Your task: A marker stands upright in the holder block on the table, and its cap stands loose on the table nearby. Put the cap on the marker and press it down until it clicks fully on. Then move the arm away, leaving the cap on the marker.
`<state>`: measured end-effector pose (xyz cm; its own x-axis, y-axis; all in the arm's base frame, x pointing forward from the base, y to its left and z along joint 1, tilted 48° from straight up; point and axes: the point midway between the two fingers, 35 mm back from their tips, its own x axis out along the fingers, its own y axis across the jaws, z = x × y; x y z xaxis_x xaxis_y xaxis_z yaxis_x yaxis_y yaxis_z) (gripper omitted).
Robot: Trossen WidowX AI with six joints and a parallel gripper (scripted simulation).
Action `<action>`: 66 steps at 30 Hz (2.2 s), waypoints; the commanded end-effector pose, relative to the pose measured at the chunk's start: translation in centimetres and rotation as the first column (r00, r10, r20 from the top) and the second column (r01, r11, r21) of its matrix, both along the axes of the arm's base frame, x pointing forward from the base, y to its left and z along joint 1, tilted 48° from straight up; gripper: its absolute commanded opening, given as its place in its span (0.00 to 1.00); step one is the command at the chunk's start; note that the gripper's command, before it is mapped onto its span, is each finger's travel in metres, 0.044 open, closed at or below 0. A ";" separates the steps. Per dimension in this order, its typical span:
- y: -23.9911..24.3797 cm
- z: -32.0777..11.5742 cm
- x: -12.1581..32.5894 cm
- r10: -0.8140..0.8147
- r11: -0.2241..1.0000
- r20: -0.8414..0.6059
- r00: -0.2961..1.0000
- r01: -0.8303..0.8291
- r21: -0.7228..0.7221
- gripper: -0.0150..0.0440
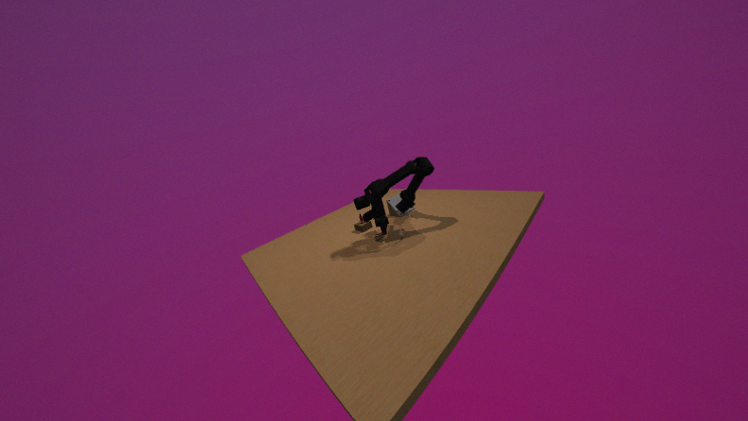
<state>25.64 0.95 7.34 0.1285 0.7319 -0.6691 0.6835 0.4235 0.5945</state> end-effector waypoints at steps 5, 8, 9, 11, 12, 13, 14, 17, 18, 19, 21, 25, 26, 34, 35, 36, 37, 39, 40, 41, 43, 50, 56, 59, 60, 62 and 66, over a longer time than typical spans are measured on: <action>0.2 -0.1 0.1 -0.005 1.000 0.002 1.000 0.005 0.003 0.45; 0.2 -0.1 0.1 -0.005 1.000 0.002 1.000 0.005 0.003 0.42; 0.1 -0.1 0.0 -0.005 1.000 0.002 1.000 0.005 0.003 0.41; 0.1 -0.1 0.0 -0.005 1.000 0.002 1.000 0.005 0.003 0.38; 0.1 -0.1 0.0 -0.005 1.000 0.002 1.000 0.005 0.003 0.34; 0.0 0.0 0.0 -0.005 1.000 0.002 1.000 0.005 0.003 0.29; -0.2 0.1 0.0 -0.006 1.000 0.002 1.000 0.006 0.002 0.25; -0.7 0.5 0.0 -0.006 1.000 0.002 1.000 0.006 0.000 0.25; -0.9 0.7 -0.1 -0.006 1.000 0.002 1.000 0.006 0.000 0.25; -1.1 0.8 -0.1 -0.006 1.000 0.002 1.000 0.006 0.000 0.25; -1.5 1.1 -0.1 -0.006 1.000 0.001 1.000 0.006 -0.001 0.25; -2.2 1.8 -0.2 -0.006 1.000 0.001 1.000 0.006 -0.002 0.25; -2.4 1.9 -0.3 -0.006 1.000 0.001 1.000 0.006 -0.002 0.25; -3.7 3.2 -0.6 -0.006 1.000 0.001 1.000 0.006 -0.001 0.25; -3.9 3.4 -0.7 -0.006 1.000 0.001 1.000 0.006 0.000 0.25; -4.1 3.6 -0.7 -0.006 1.000 0.001 1.000 0.006 0.000 0.25; -4.2 3.7 -0.8 -0.005 1.000 0.001 1.000 0.005 0.001 0.25; -4.3 3.8 -0.8 -0.005 1.000 0.001 1.000 0.005 0.001 0.25; -4.4 3.8 -0.8 -0.006 1.000 0.000 1.000 0.006 0.001 0.25; -4.4 3.8 -0.8 -0.008 1.000 0.000 1.000 0.008 0.001 0.25; -4.8 3.6 -0.7 -0.016 1.000 -0.004 1.000 0.016 0.002 0.25; -7.1 2.5 -0.4 -0.060 0.998 -0.023 0.998 0.061 0.004 0.25; -9.0 1.6 -0.3 -0.056 0.998 -0.021 0.998 0.056 -0.005 0.25; -10.0 1.1 -0.4 -0.053 0.999 -0.019 0.998 0.053 -0.009 0.25; -10.3 0.9 -0.4 -0.052 0.999 -0.019 0.998 0.052 -0.010 0.25; -10.9 0.5 -0.4 -0.050 0.999 -0.019 0.999 0.050 -0.011 0.25; -12.2 -0.2 -0.6 -0.046 0.999 -0.018 0.999 0.046 -0.014 0.25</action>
<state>25.24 -10.08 7.84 0.1557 0.7172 -0.6792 0.7143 0.3932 0.5789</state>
